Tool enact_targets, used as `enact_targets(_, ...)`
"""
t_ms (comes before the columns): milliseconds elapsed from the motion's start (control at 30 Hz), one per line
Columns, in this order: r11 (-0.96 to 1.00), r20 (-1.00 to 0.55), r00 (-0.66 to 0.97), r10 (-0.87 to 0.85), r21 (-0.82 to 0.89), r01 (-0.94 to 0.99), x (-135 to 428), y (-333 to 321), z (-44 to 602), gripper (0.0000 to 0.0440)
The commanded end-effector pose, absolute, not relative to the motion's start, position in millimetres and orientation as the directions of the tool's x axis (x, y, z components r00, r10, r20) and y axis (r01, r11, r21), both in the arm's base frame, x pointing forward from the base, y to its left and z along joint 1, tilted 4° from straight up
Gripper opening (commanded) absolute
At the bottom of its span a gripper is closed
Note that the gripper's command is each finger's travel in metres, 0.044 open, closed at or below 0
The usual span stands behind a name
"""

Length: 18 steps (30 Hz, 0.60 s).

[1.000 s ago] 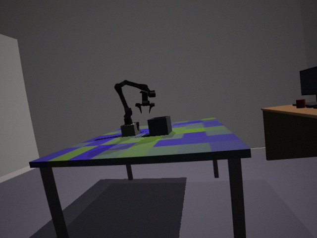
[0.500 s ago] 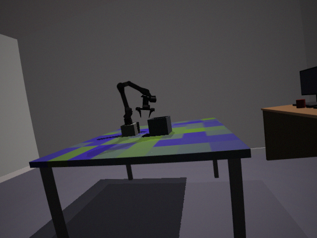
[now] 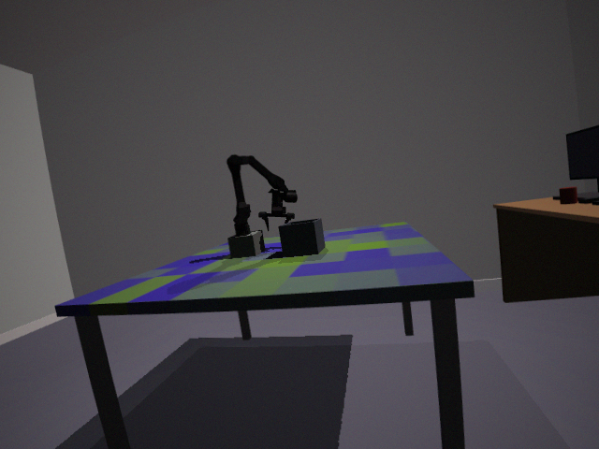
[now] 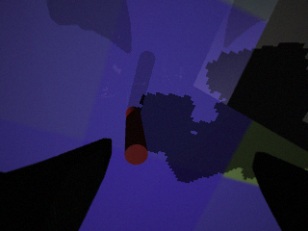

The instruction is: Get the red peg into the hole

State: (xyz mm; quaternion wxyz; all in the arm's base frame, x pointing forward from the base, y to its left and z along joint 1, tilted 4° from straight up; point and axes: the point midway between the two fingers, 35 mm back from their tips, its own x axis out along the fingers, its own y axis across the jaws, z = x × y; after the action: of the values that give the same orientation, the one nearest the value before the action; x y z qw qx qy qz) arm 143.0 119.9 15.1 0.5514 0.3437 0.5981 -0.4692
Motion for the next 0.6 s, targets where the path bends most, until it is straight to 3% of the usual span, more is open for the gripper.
enact_targets(0, 0.323, -0.98, -0.152, -0.128, -0.186, 0.928, 141.4, 116.5, 2.2, 0.0396)
enact_targets(367, 0.303, -0.981, -0.118, -0.155, -0.161, 0.939, 141.7, 110.8, -28.8, 0.039)
enact_targets(433, 0.304, -0.981, -0.114, -0.158, -0.158, 0.939, 142.1, 110.9, -33.2, 0.0369)
enact_targets(567, 0.317, -0.982, -0.105, -0.155, -0.15, 0.937, 144.5, 114.1, -41.2, 0.0284)
